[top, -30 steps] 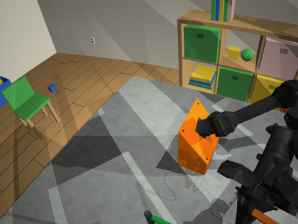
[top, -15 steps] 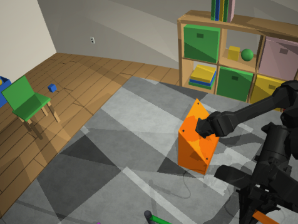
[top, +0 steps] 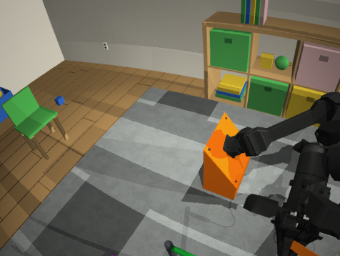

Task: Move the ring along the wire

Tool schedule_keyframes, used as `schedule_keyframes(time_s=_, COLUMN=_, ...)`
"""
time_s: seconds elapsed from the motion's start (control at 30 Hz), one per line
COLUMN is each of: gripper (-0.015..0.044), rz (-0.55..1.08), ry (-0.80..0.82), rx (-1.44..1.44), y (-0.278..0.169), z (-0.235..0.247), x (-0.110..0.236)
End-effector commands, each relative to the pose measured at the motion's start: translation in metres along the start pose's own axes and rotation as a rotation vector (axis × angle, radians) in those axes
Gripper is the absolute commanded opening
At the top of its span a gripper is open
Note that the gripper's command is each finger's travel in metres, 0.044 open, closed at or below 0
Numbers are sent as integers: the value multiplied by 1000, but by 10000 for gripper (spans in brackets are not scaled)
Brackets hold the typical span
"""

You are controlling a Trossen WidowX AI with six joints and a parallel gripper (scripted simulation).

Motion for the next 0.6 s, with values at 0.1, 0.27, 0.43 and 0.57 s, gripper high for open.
schedule_keyframes(time_s=0.1, gripper=-150, rz=2, ry=41, rx=-77, y=-2, z=0, x=-1)
schedule_keyframes(time_s=0.27, gripper=-150, rz=-1, ry=72, rx=-132, y=-3, z=1, x=-1)
schedule_keyframes(time_s=0.43, gripper=-150, rz=-3, ry=103, rx=-186, y=-3, z=2, x=-1)
schedule_keyframes(time_s=0.57, gripper=-150, rz=-5, ry=127, rx=-230, y=-3, z=3, x=-1)
Point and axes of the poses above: the point midway between the two fingers, 35 mm back from their tips, its own x axis back along the fingers, its own z axis across the jaws, y = z × x, the point moved 5 cm from there along x, back along the fingers, and after that the axes turned 9 degrees about -x, right-handed, at the moved point
